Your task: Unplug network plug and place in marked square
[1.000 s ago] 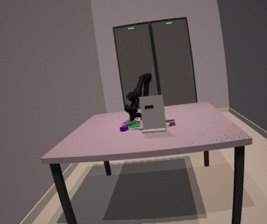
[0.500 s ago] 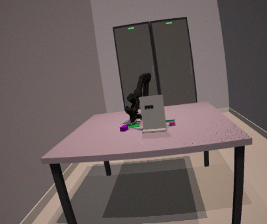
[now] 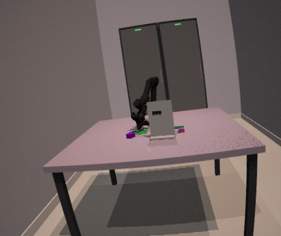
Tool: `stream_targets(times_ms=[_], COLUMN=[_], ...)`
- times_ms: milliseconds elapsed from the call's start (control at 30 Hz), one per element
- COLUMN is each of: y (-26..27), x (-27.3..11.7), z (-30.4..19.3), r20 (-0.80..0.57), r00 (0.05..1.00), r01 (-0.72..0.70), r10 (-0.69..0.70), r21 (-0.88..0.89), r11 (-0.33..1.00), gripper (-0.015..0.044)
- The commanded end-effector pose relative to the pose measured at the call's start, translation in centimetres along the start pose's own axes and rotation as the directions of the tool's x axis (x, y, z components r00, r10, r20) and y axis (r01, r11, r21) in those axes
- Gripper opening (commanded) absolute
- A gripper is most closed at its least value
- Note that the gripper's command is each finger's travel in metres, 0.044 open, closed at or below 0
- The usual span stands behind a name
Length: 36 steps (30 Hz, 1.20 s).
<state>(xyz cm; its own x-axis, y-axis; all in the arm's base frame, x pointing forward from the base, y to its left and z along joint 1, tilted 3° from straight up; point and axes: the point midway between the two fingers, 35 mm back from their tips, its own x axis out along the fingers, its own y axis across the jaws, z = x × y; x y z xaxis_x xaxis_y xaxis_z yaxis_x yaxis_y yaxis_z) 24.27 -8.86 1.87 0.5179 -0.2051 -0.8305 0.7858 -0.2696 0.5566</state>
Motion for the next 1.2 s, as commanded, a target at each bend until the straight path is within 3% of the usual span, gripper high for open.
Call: stream_targets(times_ms=[0,100,300,1167], y=[0.0,0.0,0.0,0.0], x=[0.0,0.0,0.0,-1.7], z=[0.0,0.0,0.0,-0.1], r20=[0.000,0.000,0.000,-0.002], r00=[1.000,1.000,1.000,1.000], r01=[-0.001,-0.001,-0.001,0.002], r10=[0.001,0.001,0.001,-0.002], r21=[0.000,0.000,0.000,-0.001], r11=[1.000,1.000,1.000,1.000], gripper=[0.0000,0.0000,0.0156,0.0156])
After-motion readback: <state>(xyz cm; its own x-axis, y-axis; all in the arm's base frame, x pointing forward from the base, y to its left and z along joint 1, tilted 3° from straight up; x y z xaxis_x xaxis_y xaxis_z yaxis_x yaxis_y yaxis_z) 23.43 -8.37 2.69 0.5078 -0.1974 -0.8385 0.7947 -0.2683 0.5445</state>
